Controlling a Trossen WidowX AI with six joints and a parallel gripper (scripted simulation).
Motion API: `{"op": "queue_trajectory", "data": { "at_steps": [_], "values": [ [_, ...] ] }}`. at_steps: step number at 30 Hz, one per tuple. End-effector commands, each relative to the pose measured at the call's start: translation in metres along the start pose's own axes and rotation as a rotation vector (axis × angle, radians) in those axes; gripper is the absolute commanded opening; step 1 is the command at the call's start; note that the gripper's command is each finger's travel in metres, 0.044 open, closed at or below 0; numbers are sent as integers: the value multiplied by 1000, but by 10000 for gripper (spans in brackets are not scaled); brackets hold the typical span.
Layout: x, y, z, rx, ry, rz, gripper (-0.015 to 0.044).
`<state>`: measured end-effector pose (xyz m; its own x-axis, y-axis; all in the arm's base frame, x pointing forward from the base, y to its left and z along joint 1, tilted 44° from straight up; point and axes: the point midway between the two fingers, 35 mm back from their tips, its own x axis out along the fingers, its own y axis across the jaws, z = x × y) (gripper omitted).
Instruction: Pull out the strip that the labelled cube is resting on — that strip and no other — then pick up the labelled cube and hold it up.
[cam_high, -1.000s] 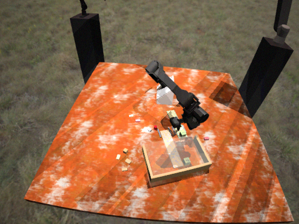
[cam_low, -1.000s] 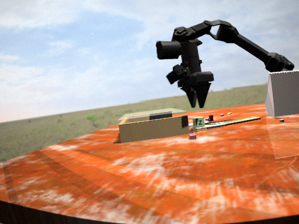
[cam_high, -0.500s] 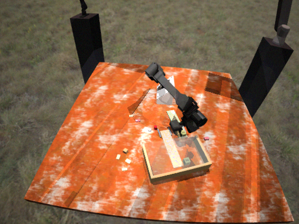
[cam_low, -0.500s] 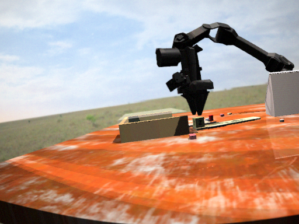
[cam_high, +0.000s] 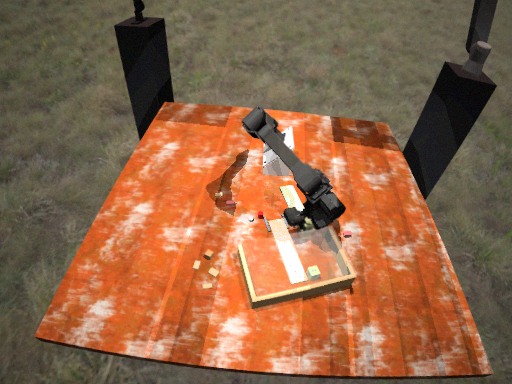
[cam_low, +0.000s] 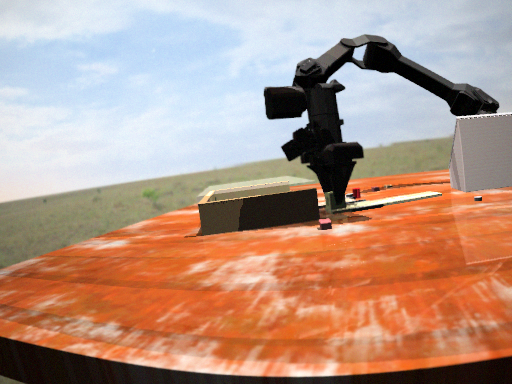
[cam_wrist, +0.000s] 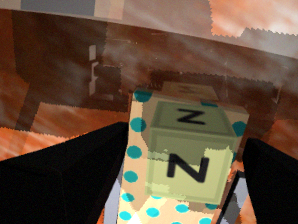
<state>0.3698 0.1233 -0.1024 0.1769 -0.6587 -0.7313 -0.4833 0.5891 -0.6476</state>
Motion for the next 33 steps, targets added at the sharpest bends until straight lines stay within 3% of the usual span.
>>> {"op": "queue_trajectory", "data": {
  "at_steps": [1, 6, 9, 18, 22, 33],
  "values": [
    [8, 0, -3, -9, 9, -5, 250],
    [8, 0, -3, -9, 9, -5, 250],
    [6, 0, -1, -1, 5, 0, 171],
    [6, 0, -1, -1, 5, 0, 111],
    [4, 1, -4, -2, 5, 0, 6],
    [-29, 7, -46, -9, 9, -1, 0]
  ]
}}
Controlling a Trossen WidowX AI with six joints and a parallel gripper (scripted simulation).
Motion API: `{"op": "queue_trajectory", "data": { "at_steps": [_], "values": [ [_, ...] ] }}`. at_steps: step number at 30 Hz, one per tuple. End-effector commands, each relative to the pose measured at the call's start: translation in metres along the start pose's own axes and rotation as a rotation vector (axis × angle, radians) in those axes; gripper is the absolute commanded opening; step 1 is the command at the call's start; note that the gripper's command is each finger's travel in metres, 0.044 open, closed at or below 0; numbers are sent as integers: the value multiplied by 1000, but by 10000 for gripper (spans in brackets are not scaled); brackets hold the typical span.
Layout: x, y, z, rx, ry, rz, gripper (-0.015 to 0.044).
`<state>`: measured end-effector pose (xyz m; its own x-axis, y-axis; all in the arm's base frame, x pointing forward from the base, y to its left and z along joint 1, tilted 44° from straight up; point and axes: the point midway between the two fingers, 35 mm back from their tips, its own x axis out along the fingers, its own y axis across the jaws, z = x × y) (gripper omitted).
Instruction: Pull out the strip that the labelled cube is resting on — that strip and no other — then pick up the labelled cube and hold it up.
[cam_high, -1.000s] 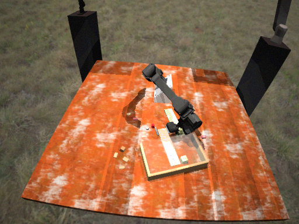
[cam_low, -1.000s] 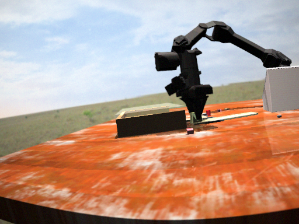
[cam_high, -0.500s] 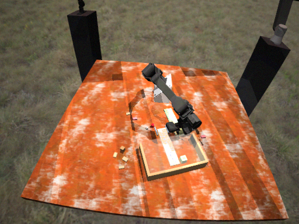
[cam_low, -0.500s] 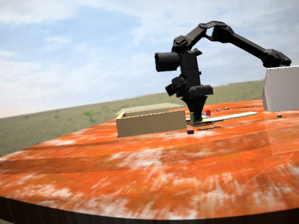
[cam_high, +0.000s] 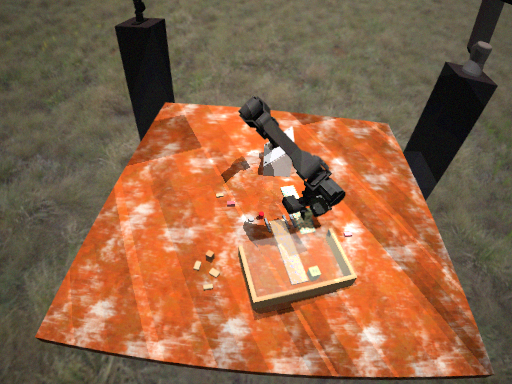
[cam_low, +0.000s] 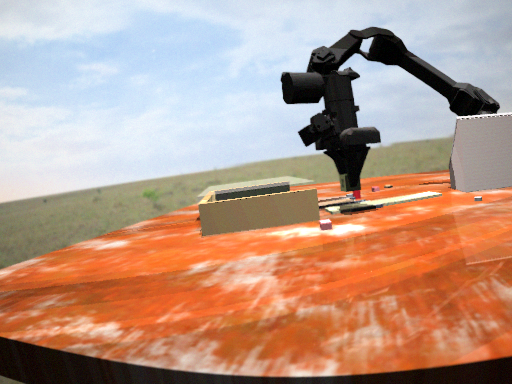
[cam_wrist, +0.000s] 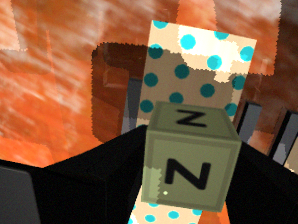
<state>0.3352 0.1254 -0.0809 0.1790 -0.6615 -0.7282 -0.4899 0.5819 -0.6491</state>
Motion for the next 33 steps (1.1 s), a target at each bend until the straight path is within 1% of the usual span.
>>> {"op": "queue_trajectory", "data": {
  "at_steps": [1, 5, 20, 26, 33],
  "values": [
    [-8, 3, -17, -1, 9, 3, 0],
    [-14, 4, -27, -3, 11, 2, 0],
    [-15, 8, -61, -4, 12, 2, 0],
    [-49, 8, -60, -5, 12, 4, 0],
    [-50, 8, -60, -5, 12, 4, 0]
  ]
}}
